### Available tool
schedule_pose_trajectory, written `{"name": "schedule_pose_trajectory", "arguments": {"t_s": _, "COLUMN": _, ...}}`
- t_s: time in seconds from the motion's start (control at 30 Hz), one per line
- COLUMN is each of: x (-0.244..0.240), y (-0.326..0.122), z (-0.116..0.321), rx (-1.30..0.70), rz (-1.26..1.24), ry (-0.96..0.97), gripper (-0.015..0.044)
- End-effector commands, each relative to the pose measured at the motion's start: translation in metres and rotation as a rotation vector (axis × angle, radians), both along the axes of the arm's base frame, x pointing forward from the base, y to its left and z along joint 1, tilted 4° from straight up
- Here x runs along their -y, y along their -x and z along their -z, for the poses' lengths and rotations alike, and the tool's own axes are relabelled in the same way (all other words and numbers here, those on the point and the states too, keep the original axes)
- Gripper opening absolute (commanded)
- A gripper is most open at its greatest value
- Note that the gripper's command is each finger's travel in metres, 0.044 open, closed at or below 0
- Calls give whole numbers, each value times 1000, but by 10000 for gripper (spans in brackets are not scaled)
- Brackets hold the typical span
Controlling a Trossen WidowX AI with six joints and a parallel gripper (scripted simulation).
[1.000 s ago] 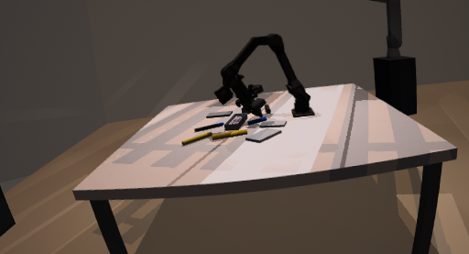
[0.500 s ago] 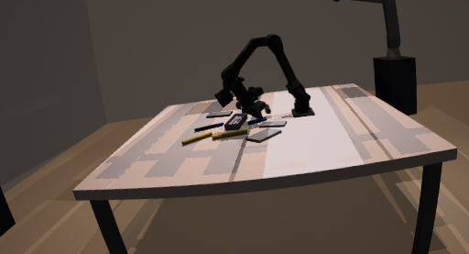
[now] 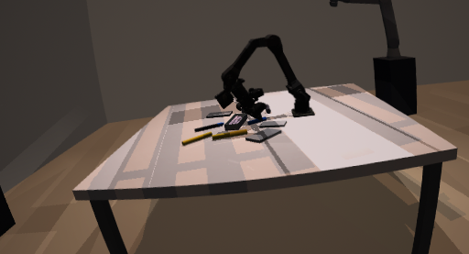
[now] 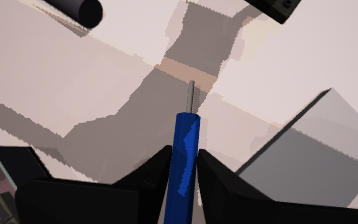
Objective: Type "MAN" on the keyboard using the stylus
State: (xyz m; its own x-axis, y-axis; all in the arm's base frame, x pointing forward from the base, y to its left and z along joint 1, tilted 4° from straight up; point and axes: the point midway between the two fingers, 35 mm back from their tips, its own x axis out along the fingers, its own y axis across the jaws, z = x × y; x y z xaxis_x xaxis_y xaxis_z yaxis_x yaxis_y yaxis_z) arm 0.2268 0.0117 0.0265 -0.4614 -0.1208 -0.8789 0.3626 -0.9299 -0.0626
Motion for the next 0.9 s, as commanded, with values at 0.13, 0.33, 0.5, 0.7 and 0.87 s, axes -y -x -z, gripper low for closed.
{"name": "schedule_pose_trajectory", "arguments": {"t_s": 0.13, "x": 0, "y": 0, "z": 0, "rx": 2, "rz": -1, "ry": 1, "gripper": 0}}
{"name": "schedule_pose_trajectory", "arguments": {"t_s": 0.33, "x": 1, "y": -1, "z": -8, "rx": 2, "rz": 0, "ry": 1, "gripper": 0}}
{"name": "schedule_pose_trajectory", "arguments": {"t_s": 0.5, "x": 3, "y": -1, "z": -39, "rx": 1, "rz": 0, "ry": 0, "gripper": 0}}
{"name": "schedule_pose_trajectory", "arguments": {"t_s": 0.7, "x": 3, "y": 0, "z": -50, "rx": 0, "rz": 0, "ry": 0, "gripper": 0}}
{"name": "schedule_pose_trajectory", "arguments": {"t_s": 0.87, "x": 2, "y": -1, "z": -46, "rx": -4, "rz": -6, "ry": -54, "gripper": 0}}
